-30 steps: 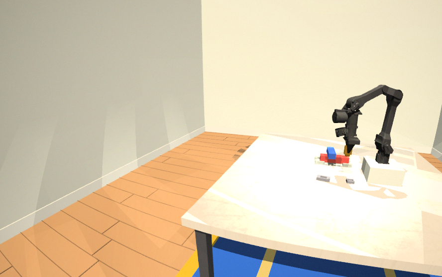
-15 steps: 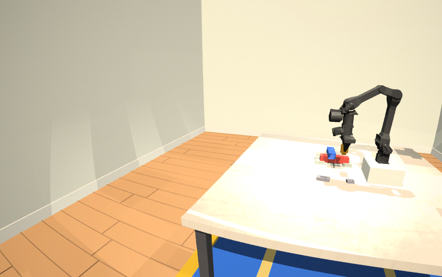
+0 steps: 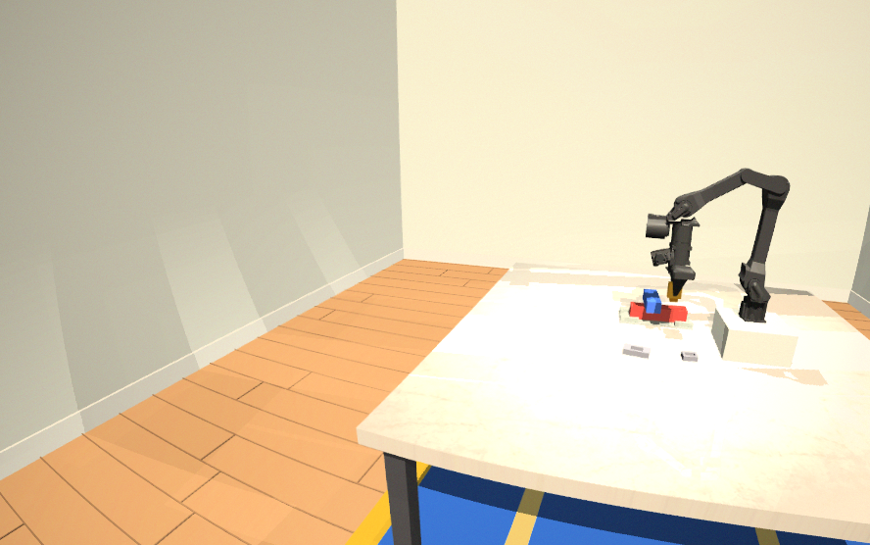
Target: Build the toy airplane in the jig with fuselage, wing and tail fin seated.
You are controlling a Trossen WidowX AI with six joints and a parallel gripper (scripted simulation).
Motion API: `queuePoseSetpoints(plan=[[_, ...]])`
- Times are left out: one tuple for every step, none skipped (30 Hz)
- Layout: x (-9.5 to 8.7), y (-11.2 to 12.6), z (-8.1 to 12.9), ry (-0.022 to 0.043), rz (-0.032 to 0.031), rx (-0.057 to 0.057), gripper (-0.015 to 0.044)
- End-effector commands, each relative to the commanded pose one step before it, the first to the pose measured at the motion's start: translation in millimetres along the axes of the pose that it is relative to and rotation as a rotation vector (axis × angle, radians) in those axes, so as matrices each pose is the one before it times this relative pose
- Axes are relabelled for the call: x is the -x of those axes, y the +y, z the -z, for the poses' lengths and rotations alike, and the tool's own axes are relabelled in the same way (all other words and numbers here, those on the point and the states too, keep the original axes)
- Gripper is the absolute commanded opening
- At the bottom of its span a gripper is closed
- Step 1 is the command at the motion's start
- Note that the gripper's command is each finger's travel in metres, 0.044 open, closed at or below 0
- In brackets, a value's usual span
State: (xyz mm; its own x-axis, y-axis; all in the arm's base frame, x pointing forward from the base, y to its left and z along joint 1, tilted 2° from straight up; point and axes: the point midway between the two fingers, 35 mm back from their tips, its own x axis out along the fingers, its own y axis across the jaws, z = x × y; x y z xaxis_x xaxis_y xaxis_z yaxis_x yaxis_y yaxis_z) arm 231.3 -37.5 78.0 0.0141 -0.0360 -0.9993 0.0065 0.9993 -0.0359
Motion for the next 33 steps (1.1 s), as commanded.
queuePoseSetpoints(plan=[[-3.39, -13.24, 2.58, 0.00184, -0.00028, 0.003, 0.0], [-0.58, -3.16, 0.56, -0.00013, 0.00014, -0.0004, 0.0], [-0.58, -3.16, 0.61, -0.00013, 0.00015, -0.0004, 0.0], [-0.58, -3.15, 0.65, -0.00013, 0.00016, -0.0004, 0.0], [-0.58, -3.14, 0.7, -0.00013, 0.00017, -0.0004, 0.0], [-0.58, -3.14, 0.74, -0.00013, 0.00018, -0.0004, 0.0], [-0.58, -3.13, 0.78, -0.00012, 0.00019, -0.0004, 0.0], [-0.58, -3.12, 0.83, -0.00012, 0.0002, -0.0004, 0.0], [-0.57, -3.11, 0.87, -0.00012, 0.00022, -0.0004, 0.0], [-0.57, -3.1, 0.91, -0.00011, 0.00023, -0.0004, 0.0], [-0.57, -3.09, 0.96, -0.00011, 0.00024, -0.0004, 0.0], [-0.57, -3.08, 1.0, -0.0001, 0.00025, -0.0004, 0.0], [-0.57, -3.07, 1.04, -0.0001, 0.00026, -0.0004, 0.0], [-0.57, -3.05, 1.09, -0.0001, 0.00027, -0.0004, 0.0], [-0.57, -3.04, 1.13, -0.00009, 0.00028, -0.0004, 0.0], [-0.57, -3.03, 1.18, -0.00009, 0.00029, -0.0004, 0.0], [-0.57, -3.01, 1.22, -0.00008, 0.00029, -0.0004, 0.0], [-0.57, -3.0, 1.26, -0.00007, 0.0003, -0.0004, 0.0], [-0.57, -2.98, 1.3, -0.00007, 0.00031, -0.0004, 0.0], [-0.57, -2.97, 1.35, -0.00006, 0.00032, -0.0004, 0.0], [-0.57, -2.95, 1.39, -0.00006, 0.00033, -0.0004, 0.0], [-0.56, -2.93, 1.43, -0.00005, 0.00034, -0.0004, 0.0], [-0.56, -2.91, 1.47, -0.00004, 0.00035, -0.0004, 0.0], [-0.56, -2.89, 1.51, -0.00004, 0.00036, -0.0004, 0.0], [-0.56, -2.87, 1.55, -0.00003, 0.00037, -0.0004, 0.0], [-0.56, -2.85, 1.59, -0.00002, 0.00038, -0.0004, 0.0], [-0.56, -2.83, 1.63, -0.00001, 0.00039, -0.0004, 0.0], [-0.56, -2.81, 1.67, -0.00001, 0.00039, -0.0004, 0.0], [-0.56, -2.79, 1.71, 0.0, 0.0004, -0.0004, 0.0], [-0.56, -2.77, 1.75, 0.00001, 0.00041, -0.0004, 0.0], [-0.56, -2.75, 1.79, 0.00002, 0.00042, -0.0004, 0.0], [-0.56, -2.72, 1.83, 0.00003, 0.00043, -0.0004, 0.0], [-0.46, -2.22, 1.54, 0.00003, 0.00036, -0.0003, 0.0]])
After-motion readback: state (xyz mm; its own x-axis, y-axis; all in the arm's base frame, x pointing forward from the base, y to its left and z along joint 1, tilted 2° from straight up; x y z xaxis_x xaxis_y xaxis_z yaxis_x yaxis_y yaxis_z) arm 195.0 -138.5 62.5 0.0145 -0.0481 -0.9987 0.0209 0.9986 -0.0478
